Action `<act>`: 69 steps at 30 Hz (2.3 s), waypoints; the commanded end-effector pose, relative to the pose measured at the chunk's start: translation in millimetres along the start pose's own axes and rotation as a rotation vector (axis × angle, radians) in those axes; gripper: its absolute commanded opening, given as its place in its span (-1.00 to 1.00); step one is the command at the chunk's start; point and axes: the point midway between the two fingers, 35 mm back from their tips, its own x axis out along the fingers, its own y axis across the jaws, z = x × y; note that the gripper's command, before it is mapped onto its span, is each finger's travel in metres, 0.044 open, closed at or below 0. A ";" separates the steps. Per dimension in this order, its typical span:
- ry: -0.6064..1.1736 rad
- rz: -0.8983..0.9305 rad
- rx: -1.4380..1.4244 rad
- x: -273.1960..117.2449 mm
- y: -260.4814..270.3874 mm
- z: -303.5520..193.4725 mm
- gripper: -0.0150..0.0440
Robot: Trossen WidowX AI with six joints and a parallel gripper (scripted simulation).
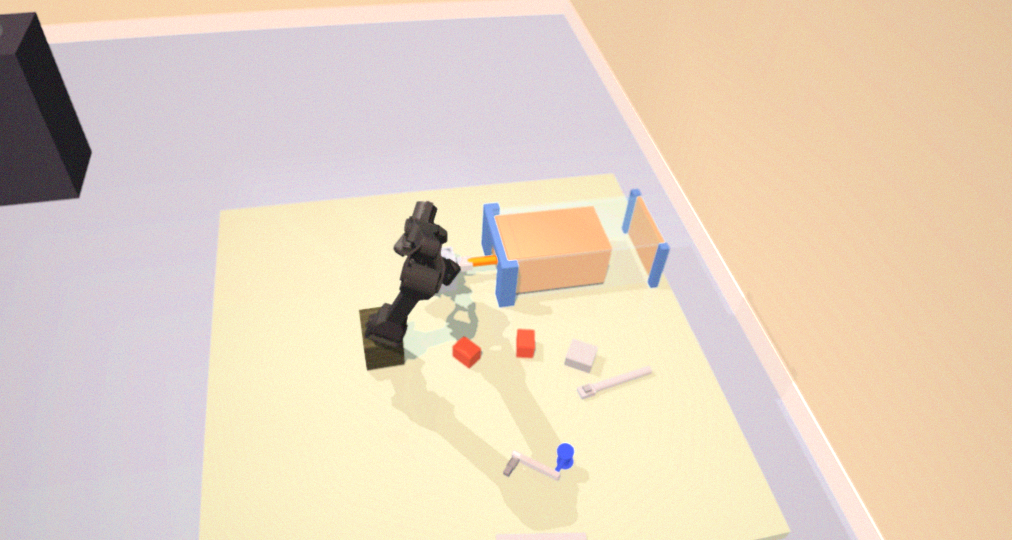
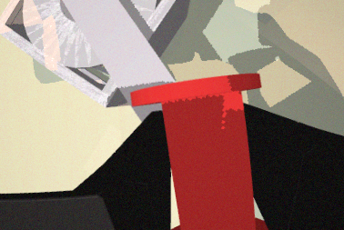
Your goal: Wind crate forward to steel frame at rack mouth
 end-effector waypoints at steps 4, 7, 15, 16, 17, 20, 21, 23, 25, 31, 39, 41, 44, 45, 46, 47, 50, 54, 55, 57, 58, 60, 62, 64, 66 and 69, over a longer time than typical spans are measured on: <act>-0.009 -0.039 0.016 5.2 -16.4 7.9 -0.49; -0.009 -0.039 0.016 6.0 -18.6 9.5 -0.49; -0.009 -0.040 0.016 8.2 -24.8 14.7 -0.49; -0.009 -0.040 0.016 8.5 -25.6 15.6 -0.49; -0.009 -0.040 0.016 8.8 -26.2 16.1 -0.49; -0.009 -0.040 0.016 9.7 -28.5 18.3 -0.49; -0.009 -0.040 0.016 10.0 -29.0 18.9 -0.49; -0.009 -0.040 0.016 10.6 -30.4 20.3 -0.49; -0.009 -0.040 0.017 11.2 -31.7 21.8 -0.49; -0.009 -0.041 0.017 13.1 -35.5 26.3 -0.49; -0.005 -0.027 0.006 10.5 -31.7 23.4 -0.14; -0.005 -0.027 0.006 10.5 -31.7 23.4 0.04; -0.005 -0.027 0.006 10.5 -31.7 23.4 0.31; -0.005 -0.027 0.006 10.5 -31.7 23.4 0.40; -0.005 -0.027 0.006 10.5 -31.7 23.4 0.49; -0.005 -0.027 0.006 10.5 -31.7 23.4 0.58; -0.005 -0.027 0.006 10.5 -31.7 23.4 0.84; -0.005 -0.027 0.006 10.5 -31.7 23.4 1.00; -0.005 -0.027 0.006 8.8 -31.6 24.5 1.00; -0.005 -0.025 0.006 0.3 -31.0 29.5 1.00; -0.005 -0.025 0.006 -6.2 -30.5 32.9 1.00; -0.005 -0.023 0.006 -23.8 -29.7 40.6 1.00; -0.004 -0.023 0.006 -42.2 -29.3 46.8 1.00; -0.004 -0.023 0.006 -50.0 -29.3 48.9 1.00; -0.004 -0.023 0.006 -50.0 -29.3 48.9 1.00; -0.004 -0.022 0.005 -57.7 -28.5 47.8 1.00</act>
